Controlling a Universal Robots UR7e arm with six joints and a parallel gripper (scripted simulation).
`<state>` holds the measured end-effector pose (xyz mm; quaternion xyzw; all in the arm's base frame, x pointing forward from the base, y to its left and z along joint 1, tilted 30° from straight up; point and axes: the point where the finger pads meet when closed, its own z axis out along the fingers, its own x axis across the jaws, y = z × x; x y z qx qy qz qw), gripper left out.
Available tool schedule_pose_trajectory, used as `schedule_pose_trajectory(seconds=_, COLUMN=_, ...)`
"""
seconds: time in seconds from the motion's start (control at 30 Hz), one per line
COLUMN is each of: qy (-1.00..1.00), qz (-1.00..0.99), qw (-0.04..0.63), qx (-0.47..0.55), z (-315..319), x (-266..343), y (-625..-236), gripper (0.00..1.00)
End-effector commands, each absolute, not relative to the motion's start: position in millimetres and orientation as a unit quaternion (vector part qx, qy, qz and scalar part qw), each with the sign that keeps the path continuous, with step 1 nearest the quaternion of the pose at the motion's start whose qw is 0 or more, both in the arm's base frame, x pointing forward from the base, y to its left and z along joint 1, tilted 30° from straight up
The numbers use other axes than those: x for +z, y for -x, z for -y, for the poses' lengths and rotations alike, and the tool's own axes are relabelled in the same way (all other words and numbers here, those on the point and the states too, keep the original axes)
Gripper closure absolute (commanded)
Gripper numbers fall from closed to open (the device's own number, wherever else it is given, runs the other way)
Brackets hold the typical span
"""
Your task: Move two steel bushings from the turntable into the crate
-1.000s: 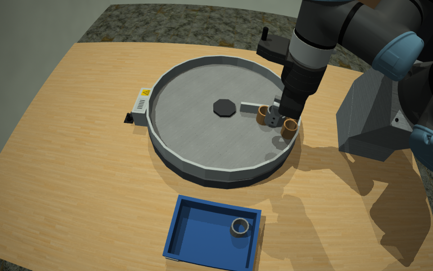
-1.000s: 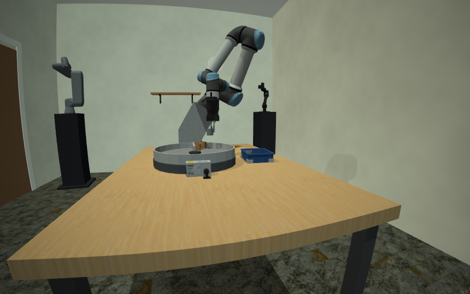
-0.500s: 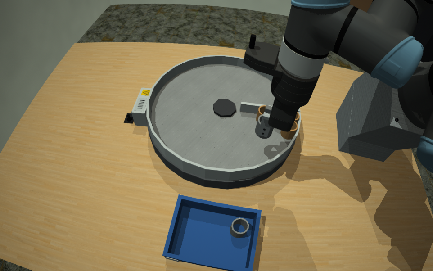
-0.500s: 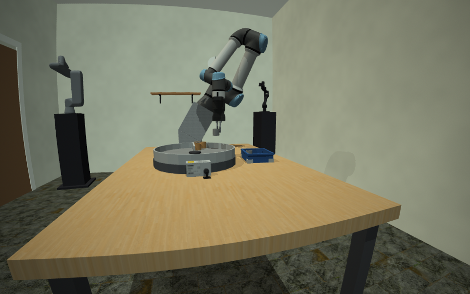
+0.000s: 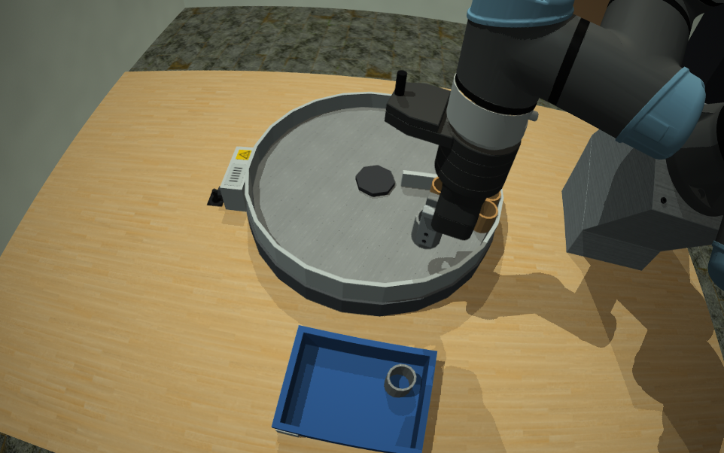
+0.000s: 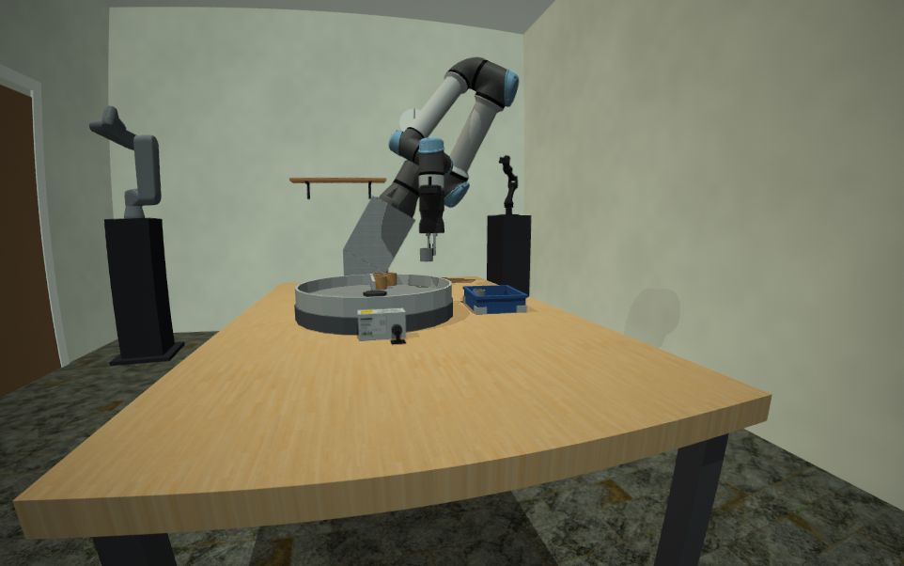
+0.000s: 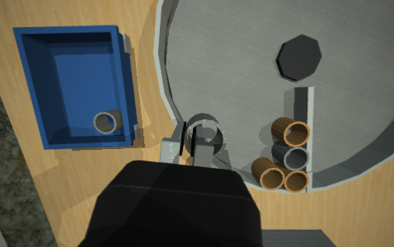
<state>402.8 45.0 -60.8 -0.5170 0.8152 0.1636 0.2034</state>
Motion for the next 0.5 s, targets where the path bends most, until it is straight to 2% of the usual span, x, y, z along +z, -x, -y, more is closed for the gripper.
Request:
schedule_pose_trajectory(seconds=0.0, qy=0.518, qz=-0.815, qw=0.204, qx=0.161, z=-64, x=-44, y=-427, gripper=1.00)
schedule_pose_trajectory(seconds=0.33, qy=0.518, qz=-0.815, qw=0.204, qx=0.161, z=-64, x=-44, y=-427, gripper=1.00)
schedule_pose_trajectory(seconds=0.47, qy=0.520, qz=-0.814, qw=0.205, qx=0.160, z=-87, x=-25, y=-453, gripper=1.00)
